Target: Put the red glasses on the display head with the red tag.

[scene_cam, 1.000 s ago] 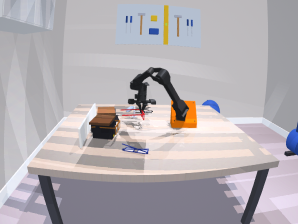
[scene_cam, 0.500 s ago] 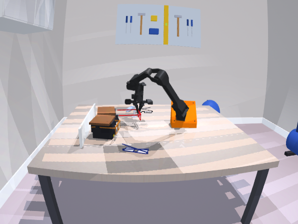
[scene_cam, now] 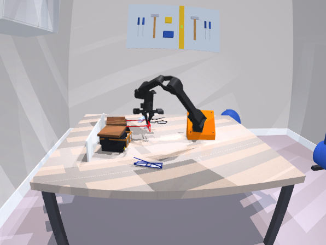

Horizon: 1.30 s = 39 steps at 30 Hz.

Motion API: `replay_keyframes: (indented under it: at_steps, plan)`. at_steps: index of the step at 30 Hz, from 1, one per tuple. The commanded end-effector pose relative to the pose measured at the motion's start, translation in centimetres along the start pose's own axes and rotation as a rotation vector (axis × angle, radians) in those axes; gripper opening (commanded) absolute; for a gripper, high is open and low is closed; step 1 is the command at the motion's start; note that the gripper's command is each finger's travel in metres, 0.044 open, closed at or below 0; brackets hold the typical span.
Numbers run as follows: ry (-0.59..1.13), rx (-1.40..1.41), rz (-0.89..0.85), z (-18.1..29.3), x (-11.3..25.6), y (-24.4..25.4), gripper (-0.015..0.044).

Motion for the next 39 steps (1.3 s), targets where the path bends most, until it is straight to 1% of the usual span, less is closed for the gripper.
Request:
replay_keyframes:
  at_steps: [1,39]
  plan:
    - [0.001,-0.005,-0.005,-0.1,0.1,0.6,0.0]
    - [0.002,-0.003,-0.007,-0.6,-0.1,6.3,0.0]
Point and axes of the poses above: the point midway between the two fingers, 35 mm back from their tips, its own x axis back along the fingers, its own y axis across the jaws, z = x × y, the point moved 5 cm from there along x, back along the fingers, and after that the axes turned 5 degrees about x, right-handed, at the moved point
